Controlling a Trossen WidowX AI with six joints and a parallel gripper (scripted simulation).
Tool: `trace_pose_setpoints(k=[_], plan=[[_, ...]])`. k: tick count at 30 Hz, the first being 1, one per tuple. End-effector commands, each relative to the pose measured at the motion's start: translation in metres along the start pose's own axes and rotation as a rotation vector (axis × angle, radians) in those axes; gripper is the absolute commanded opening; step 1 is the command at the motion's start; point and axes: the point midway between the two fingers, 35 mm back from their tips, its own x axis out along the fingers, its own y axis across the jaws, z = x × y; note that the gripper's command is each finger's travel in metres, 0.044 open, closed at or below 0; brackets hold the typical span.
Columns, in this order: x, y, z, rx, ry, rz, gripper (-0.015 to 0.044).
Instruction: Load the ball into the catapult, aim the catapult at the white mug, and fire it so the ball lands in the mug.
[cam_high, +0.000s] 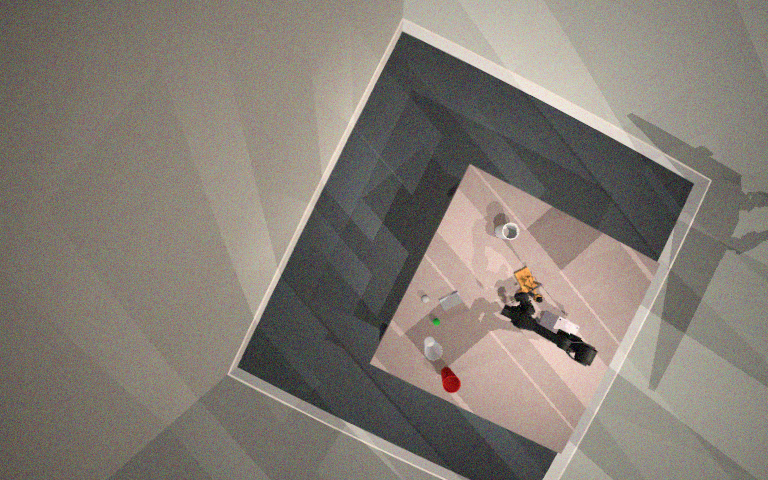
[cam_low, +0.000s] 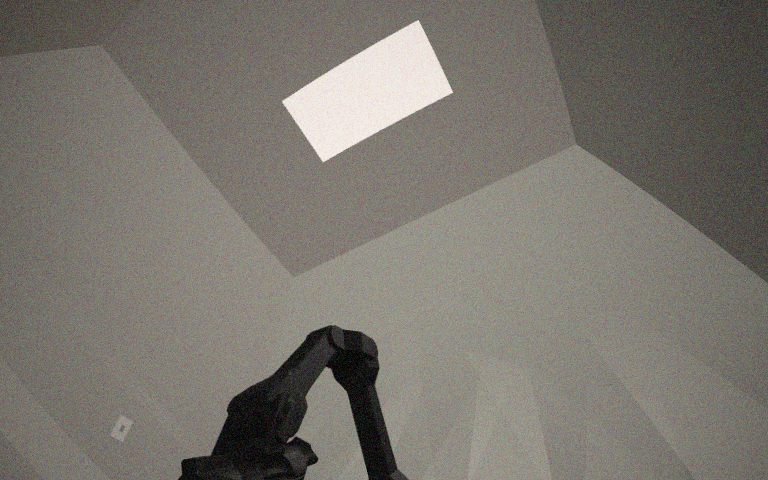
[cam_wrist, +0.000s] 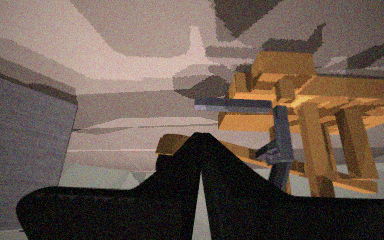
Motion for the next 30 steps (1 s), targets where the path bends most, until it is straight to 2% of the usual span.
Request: trace_pose_setpoints(k=[1, 15, 19, 21, 26, 28, 30], plan=[[0.007, 0.002, 0.003, -0.008, 0.009, 0.0, 0.0], [0.033, 0.005, 0.027, -0.008, 0.009, 0.001, 0.0], [0.031, 0.005, 0.027, -0.008, 0.009, 0.001, 0.0], [0.01, 0.001, 0.023, -0.008, 0.007, -0.001, 0.0], [-0.074, 0.001, -0.005, -0.005, 0.001, -0.004, 0.0], [-0.095, 0.004, -0.016, -0.005, 0.001, -0.005, 0.0], [-0.1, 0.005, -0.019, -0.005, 0.001, -0.005, 0.0]])
